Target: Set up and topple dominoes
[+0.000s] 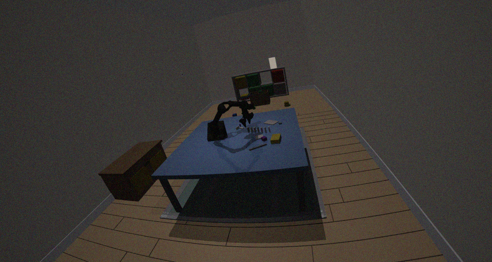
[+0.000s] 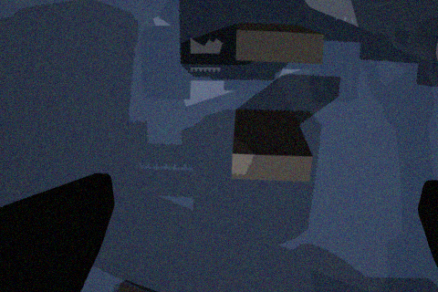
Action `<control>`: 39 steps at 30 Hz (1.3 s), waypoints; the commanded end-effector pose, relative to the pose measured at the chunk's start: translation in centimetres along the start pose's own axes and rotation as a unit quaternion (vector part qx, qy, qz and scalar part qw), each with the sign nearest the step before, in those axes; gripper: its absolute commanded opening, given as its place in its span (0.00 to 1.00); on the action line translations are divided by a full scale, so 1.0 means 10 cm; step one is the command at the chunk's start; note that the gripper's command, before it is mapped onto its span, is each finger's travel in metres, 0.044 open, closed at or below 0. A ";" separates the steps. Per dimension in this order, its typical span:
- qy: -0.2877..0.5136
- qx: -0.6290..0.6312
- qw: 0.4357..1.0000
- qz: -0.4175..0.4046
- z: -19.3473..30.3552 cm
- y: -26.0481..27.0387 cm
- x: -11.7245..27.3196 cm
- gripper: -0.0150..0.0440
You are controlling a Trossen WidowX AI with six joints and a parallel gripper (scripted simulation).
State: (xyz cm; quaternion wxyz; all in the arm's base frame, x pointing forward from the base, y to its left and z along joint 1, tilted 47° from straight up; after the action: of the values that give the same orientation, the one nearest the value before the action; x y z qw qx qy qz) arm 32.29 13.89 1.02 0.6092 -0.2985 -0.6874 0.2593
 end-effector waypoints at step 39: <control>-0.006 -0.183 0.983 -0.006 1.06 0.89 -0.56 1.00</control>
State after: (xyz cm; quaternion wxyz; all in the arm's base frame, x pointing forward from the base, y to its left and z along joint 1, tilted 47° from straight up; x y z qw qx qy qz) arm 23.20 16.41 -10.17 0.5438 -0.4041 -0.7255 0.1215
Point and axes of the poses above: the point midway between the two fingers, 35 mm back from their tips, its own x axis back along the fingers, its own y axis across the jaws, z = x × y, the point moved 6 cm from there along x, back along the fingers, and after that the axes turned 10 degrees about x, right-handed, at the moved point
